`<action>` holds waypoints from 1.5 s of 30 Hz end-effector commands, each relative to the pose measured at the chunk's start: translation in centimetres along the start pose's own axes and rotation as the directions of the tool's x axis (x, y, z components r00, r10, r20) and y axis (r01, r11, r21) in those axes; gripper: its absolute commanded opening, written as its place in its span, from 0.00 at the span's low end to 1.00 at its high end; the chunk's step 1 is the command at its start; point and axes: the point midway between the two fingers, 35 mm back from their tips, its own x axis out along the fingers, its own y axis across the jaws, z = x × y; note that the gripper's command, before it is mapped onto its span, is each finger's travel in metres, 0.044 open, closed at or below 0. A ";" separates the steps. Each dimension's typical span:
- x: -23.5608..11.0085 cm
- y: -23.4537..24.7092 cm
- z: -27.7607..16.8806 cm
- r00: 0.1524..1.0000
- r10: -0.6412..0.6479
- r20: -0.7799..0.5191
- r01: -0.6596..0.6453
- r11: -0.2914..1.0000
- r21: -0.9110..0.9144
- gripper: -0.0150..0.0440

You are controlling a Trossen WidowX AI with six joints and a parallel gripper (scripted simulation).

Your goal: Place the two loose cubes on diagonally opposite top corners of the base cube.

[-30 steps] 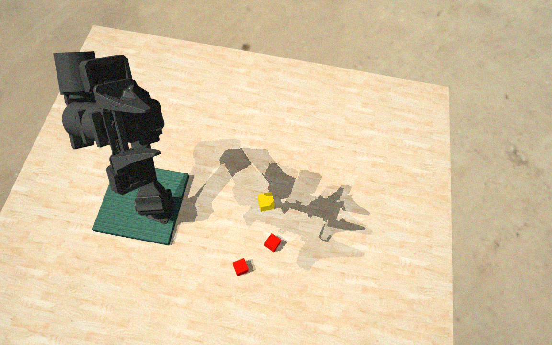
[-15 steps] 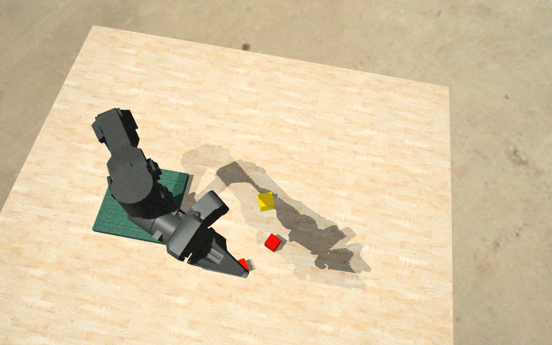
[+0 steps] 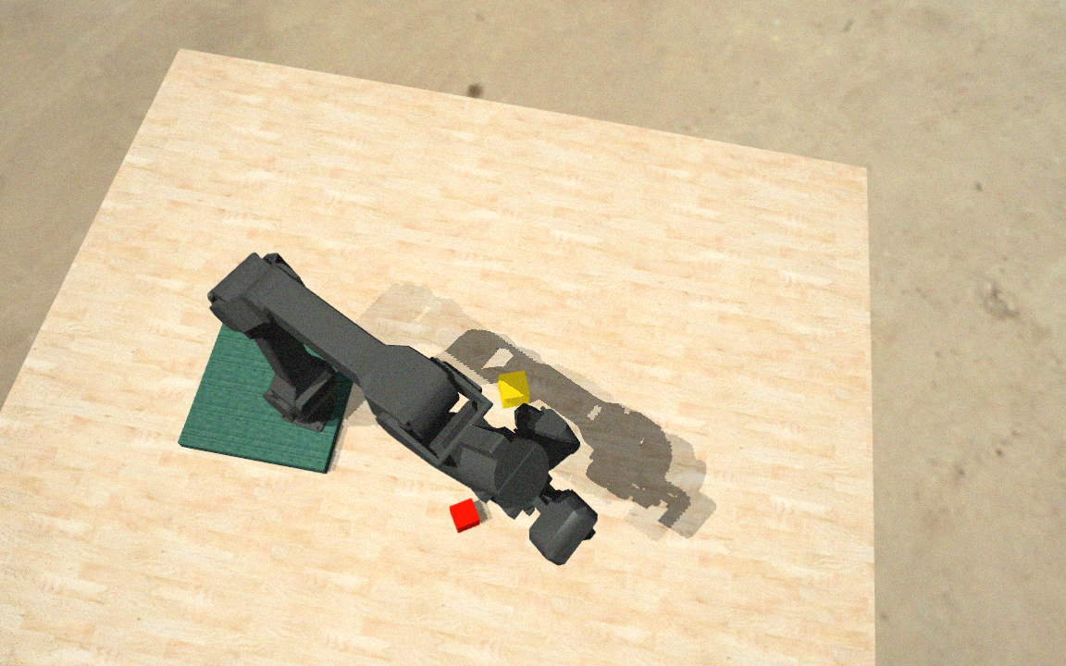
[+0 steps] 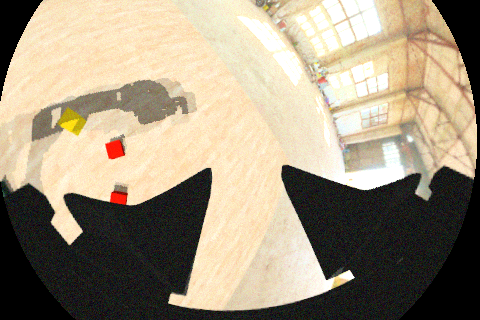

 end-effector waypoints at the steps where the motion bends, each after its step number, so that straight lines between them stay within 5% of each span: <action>1: 3.3 5.1 1.0 0.975 0.212 -0.065 -0.213 0.977 -0.004 0.70; 12: 6.3 18.6 2.9 0.698 0.624 -0.351 -0.683 0.728 -0.063 0.70; 45: 12.3 24.2 -0.2 0.691 0.628 -0.357 -0.689 0.722 -0.064 0.70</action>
